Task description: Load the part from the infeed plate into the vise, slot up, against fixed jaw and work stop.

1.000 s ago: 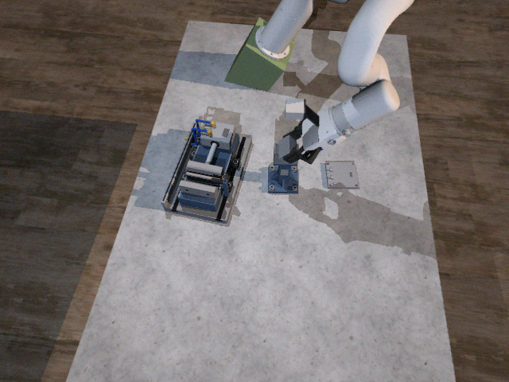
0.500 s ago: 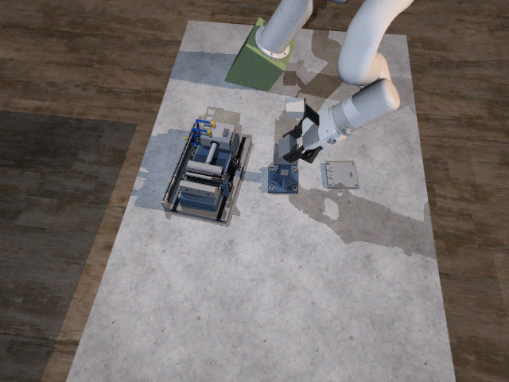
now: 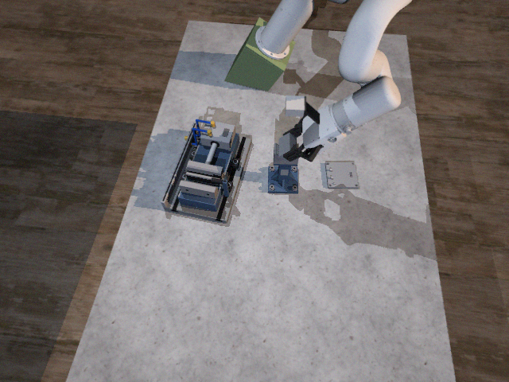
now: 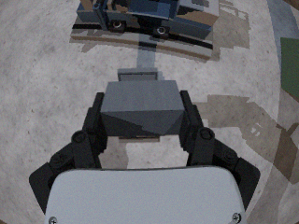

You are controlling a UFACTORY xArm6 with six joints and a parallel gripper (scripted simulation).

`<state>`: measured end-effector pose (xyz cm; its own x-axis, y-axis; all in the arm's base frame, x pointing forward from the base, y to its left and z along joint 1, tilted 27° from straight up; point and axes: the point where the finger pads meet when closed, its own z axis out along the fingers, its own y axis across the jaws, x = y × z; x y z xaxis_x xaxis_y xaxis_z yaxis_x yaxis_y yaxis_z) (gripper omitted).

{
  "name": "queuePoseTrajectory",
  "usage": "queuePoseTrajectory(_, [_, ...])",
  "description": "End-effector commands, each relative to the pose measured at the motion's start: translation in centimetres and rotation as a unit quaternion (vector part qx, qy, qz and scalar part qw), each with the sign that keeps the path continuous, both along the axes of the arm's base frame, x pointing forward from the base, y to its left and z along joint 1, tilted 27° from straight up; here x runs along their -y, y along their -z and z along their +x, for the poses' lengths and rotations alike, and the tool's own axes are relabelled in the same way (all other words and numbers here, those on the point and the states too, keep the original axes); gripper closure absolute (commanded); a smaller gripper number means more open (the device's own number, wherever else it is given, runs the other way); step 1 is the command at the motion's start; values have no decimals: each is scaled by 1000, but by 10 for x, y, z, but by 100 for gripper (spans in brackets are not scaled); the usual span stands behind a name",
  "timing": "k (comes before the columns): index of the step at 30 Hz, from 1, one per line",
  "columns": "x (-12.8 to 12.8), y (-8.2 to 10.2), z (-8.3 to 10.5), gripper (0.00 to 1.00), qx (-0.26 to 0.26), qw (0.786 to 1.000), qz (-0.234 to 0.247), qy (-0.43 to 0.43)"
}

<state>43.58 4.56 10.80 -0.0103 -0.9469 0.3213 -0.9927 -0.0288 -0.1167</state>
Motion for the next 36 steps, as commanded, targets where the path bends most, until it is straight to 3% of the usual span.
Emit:
queuePoseTrajectory(1, [1, -3, 1, 100, 2, 1000, 0, 0])
queuePoseTrajectory(36, [9, -18, -1, 100, 2, 1000, 0, 0])
